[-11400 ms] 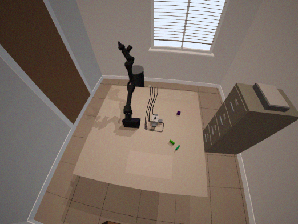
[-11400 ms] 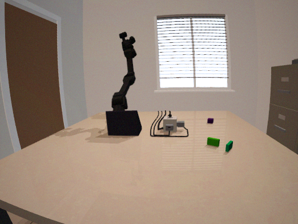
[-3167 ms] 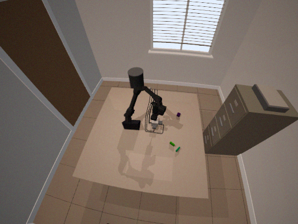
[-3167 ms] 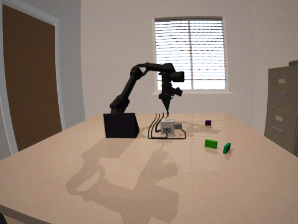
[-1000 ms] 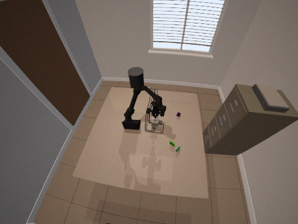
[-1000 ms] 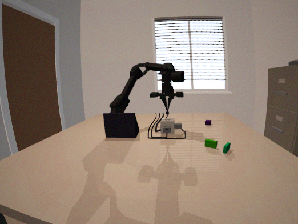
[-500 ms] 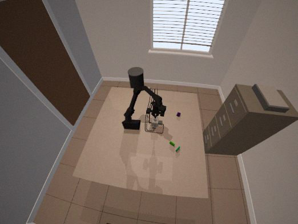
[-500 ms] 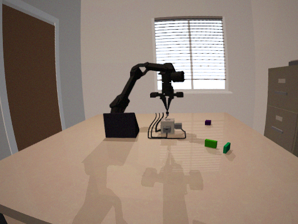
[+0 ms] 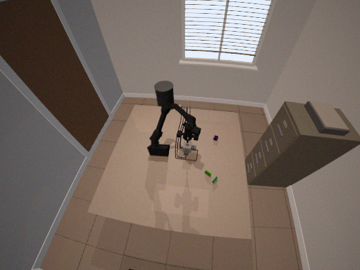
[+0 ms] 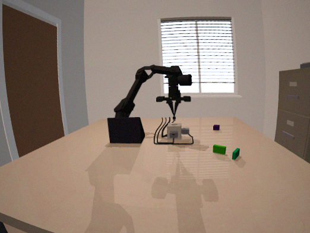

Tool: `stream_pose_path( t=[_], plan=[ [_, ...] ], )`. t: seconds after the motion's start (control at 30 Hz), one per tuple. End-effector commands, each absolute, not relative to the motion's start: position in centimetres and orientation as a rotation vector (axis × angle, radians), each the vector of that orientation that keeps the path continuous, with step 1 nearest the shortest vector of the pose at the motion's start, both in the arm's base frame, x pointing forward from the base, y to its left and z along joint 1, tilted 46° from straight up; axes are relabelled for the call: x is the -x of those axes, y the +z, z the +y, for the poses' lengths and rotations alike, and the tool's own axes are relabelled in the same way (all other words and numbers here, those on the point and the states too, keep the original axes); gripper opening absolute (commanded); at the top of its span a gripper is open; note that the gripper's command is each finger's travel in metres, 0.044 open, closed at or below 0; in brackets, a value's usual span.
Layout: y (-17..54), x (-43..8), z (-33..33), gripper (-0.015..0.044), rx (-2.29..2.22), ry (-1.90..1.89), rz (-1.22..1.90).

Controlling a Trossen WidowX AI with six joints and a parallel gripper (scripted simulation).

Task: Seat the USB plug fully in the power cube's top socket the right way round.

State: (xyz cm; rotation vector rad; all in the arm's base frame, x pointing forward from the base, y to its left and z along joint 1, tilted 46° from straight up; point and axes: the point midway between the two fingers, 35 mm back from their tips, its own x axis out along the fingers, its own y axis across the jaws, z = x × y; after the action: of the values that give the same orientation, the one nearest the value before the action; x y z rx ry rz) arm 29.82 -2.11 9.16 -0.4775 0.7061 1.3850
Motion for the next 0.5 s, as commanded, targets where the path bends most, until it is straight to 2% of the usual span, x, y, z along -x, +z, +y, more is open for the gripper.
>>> stream_pose_path(
  t=[0.0,0.47],
  plan=[
    [9.10,-29.83,-2.14,0.0000,0.487,1.386,0.705],
    [8.92,-29.85,-2.08,0.0000,0.498,1.388,0.704]
  ],
)
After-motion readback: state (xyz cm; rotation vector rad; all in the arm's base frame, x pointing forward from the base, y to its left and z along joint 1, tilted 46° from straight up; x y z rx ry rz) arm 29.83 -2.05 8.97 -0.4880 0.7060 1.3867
